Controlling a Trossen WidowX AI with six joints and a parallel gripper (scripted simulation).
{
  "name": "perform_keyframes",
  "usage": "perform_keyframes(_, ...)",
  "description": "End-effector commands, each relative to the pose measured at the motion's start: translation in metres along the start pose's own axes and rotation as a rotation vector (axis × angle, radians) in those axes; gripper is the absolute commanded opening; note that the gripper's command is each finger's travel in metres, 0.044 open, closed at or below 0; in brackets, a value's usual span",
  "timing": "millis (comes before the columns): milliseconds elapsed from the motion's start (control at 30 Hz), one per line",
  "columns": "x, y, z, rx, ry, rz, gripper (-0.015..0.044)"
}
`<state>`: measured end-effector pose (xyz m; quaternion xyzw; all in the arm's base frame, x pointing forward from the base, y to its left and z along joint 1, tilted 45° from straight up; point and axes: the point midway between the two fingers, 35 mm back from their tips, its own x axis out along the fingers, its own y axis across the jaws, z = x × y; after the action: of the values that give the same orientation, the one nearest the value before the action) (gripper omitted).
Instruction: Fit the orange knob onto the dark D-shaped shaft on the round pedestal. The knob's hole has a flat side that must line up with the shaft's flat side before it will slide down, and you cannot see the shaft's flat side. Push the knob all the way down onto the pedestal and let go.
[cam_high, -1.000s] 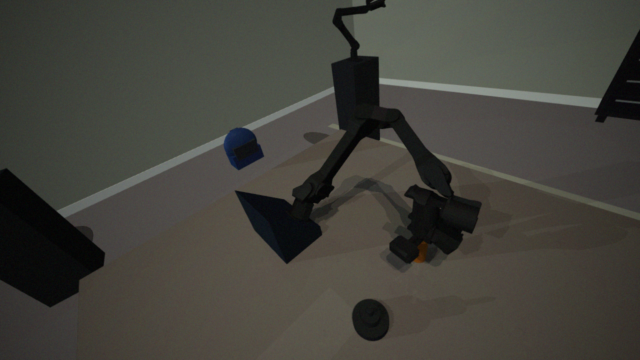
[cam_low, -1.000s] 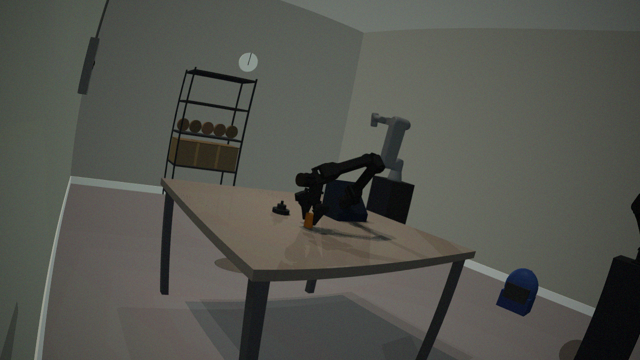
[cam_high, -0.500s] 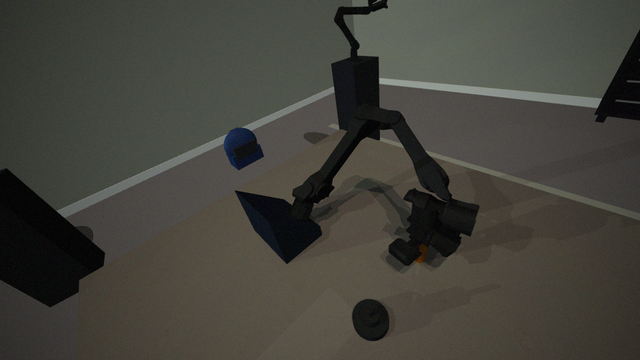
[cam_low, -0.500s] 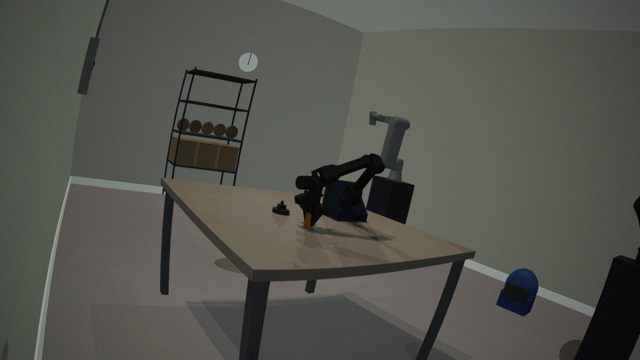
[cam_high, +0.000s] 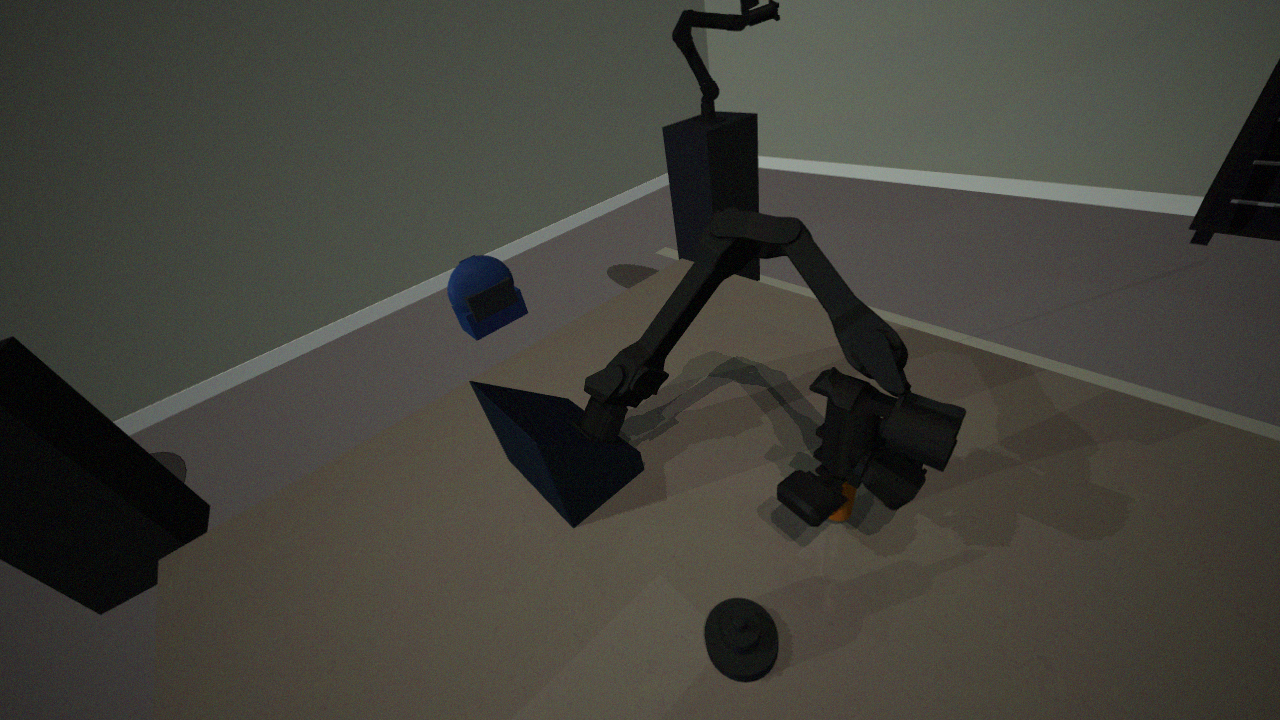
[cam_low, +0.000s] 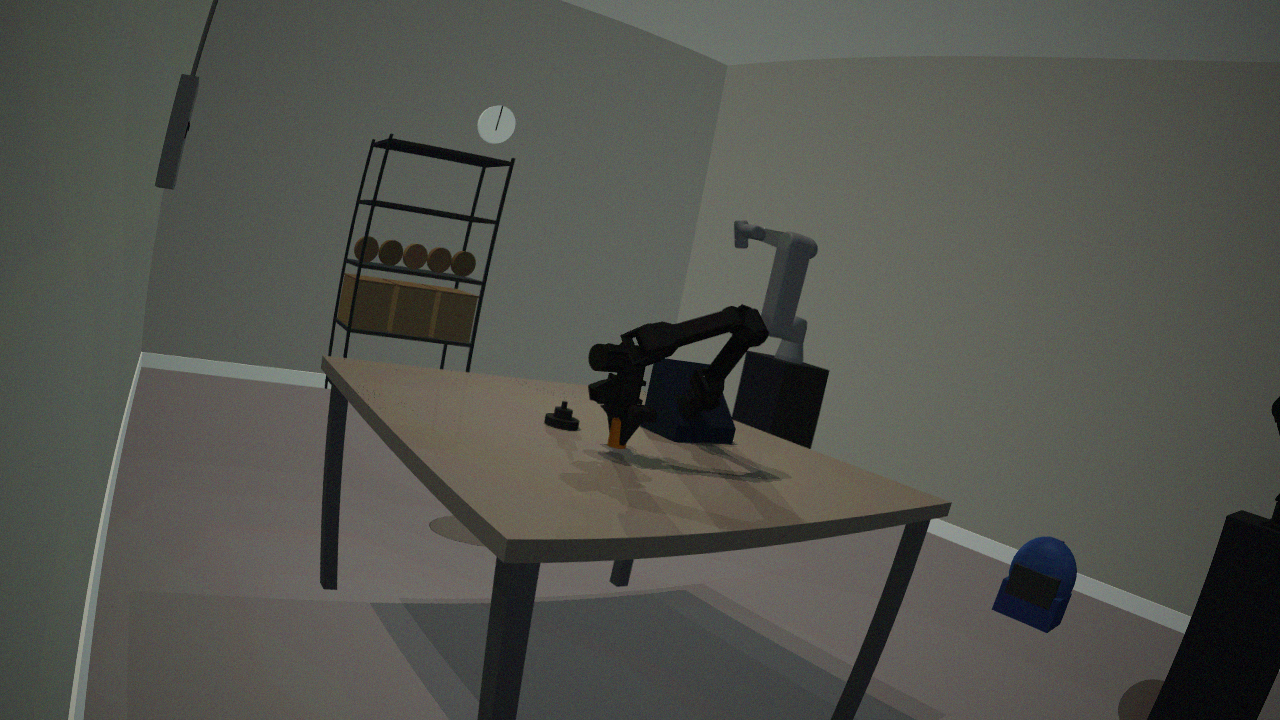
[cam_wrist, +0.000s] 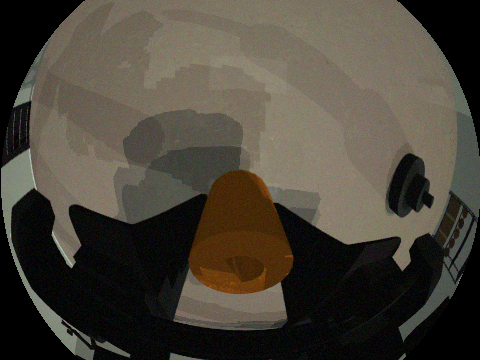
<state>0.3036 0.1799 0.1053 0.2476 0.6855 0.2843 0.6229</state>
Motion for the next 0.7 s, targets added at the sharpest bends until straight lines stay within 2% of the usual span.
perform_keyframes(0,-0.025,-0.005,0.008,0.0,-0.015,-0.007,0.0)
perform_keyframes(500,-0.114,-0.014,0.005,0.002,-0.012,-0.004,0.0)
perform_keyframes(667,-0.122,-0.015,0.003,0.002,-0.011,-0.001,0.0)
